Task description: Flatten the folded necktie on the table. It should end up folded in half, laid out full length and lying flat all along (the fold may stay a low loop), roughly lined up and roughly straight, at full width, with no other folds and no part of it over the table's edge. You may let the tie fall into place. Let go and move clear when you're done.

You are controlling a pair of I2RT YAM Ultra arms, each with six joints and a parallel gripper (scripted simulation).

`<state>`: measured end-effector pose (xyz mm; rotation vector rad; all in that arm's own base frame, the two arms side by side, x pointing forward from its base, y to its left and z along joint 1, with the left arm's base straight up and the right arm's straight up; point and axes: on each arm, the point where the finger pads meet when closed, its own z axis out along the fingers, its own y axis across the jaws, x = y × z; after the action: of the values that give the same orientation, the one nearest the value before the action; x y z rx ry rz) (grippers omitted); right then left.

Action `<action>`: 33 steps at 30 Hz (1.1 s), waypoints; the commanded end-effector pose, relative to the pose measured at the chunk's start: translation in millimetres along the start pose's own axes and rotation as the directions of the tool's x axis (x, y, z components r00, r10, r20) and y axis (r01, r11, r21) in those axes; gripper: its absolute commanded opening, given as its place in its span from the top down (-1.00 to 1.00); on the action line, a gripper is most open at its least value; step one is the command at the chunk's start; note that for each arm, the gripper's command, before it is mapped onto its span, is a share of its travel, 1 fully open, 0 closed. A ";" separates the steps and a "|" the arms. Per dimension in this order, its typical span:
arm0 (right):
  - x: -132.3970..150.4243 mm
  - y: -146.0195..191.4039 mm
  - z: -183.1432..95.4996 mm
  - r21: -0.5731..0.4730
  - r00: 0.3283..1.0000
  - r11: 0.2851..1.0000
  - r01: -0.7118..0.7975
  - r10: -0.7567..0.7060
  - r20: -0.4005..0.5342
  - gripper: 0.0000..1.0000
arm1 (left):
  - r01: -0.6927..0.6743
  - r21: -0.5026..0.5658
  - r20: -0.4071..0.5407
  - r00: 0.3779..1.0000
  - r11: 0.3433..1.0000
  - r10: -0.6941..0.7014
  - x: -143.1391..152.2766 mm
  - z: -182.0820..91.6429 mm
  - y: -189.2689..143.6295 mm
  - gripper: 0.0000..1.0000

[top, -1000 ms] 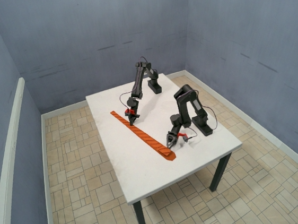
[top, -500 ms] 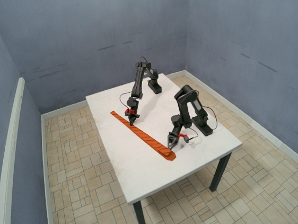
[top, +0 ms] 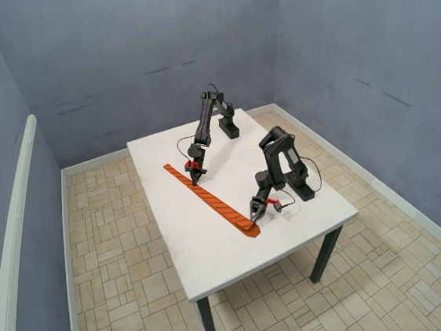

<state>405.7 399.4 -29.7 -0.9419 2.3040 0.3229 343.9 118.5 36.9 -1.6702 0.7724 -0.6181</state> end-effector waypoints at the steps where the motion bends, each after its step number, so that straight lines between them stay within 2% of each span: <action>1: -2.3 0.8 -1.0 -0.007 1.000 1.000 -0.004 0.004 0.018 0.91 | -0.004 0.016 -0.007 1.000 1.000 0.004 -2.7 -3.2 -6.3 0.15; 33: -2.3 0.8 -1.0 -0.007 1.000 1.000 -0.004 0.004 0.018 0.91 | -0.004 0.016 -0.007 1.000 1.000 0.004 -21.7 4.0 -8.0 0.15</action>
<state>405.7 399.4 -29.7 -0.9419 2.3040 0.3229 338.1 134.1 32.9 -1.6854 0.7884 -0.6100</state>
